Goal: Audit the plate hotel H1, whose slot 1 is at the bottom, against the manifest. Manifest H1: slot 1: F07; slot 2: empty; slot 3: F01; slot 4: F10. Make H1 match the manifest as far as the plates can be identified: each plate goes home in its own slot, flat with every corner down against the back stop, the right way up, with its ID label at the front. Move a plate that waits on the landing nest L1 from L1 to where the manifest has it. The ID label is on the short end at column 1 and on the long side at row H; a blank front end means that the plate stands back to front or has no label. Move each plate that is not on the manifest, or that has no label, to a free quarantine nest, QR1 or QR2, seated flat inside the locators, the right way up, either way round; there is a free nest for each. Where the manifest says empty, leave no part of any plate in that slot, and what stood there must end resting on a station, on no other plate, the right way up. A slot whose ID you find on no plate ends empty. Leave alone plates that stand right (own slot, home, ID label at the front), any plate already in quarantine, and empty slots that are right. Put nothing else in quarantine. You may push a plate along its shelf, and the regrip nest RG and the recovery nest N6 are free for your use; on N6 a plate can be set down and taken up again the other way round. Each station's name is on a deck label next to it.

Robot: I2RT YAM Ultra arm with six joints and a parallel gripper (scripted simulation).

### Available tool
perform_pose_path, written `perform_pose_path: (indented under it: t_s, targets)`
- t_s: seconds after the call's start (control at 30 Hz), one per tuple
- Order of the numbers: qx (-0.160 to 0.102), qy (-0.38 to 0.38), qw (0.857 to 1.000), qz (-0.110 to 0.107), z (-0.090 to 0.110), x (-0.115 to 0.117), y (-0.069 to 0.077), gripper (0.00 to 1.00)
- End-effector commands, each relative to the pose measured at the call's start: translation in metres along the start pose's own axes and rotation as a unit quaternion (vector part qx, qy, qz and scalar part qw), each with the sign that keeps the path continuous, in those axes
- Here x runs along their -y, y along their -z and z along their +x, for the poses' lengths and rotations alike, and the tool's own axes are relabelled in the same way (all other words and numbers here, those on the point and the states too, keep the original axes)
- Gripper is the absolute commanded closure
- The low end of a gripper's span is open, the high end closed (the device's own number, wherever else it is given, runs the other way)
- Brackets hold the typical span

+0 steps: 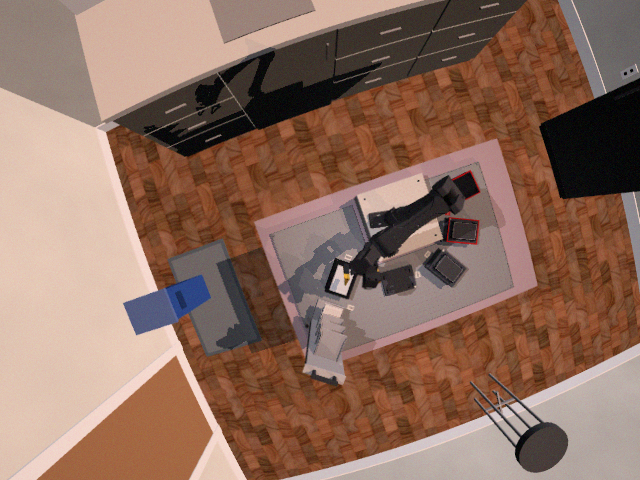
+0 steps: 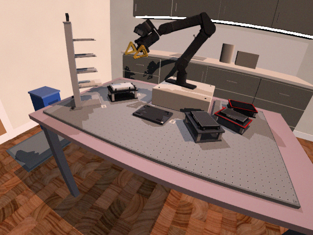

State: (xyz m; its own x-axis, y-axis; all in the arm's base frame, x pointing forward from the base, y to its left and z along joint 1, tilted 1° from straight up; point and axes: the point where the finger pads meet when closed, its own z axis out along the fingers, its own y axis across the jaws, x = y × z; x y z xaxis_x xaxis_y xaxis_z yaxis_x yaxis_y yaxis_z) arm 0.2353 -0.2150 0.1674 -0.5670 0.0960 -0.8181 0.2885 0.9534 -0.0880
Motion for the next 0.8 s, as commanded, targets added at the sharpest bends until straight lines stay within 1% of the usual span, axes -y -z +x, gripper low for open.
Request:
perform_pose_path:
  t_s: [0.0, 0.23, 0.5, 0.57, 0.77]
  targets:
    - [-0.022, 0.016, 1.000, -0.009, 0.006, -0.006, 0.001, 0.00]
    - [-0.058, 0.078, 0.994, -0.046, -0.002, -0.026, -0.007, 0.00]
    - [-0.099, 0.149, 0.980, -0.088, -0.012, -0.049, -0.017, 0.00]
    - [-0.099, 0.149, 0.980, -0.088, -0.012, -0.049, -0.017, 0.00]
    - [-0.129, 0.201, 0.964, -0.120, -0.019, -0.066, -0.024, 0.00]
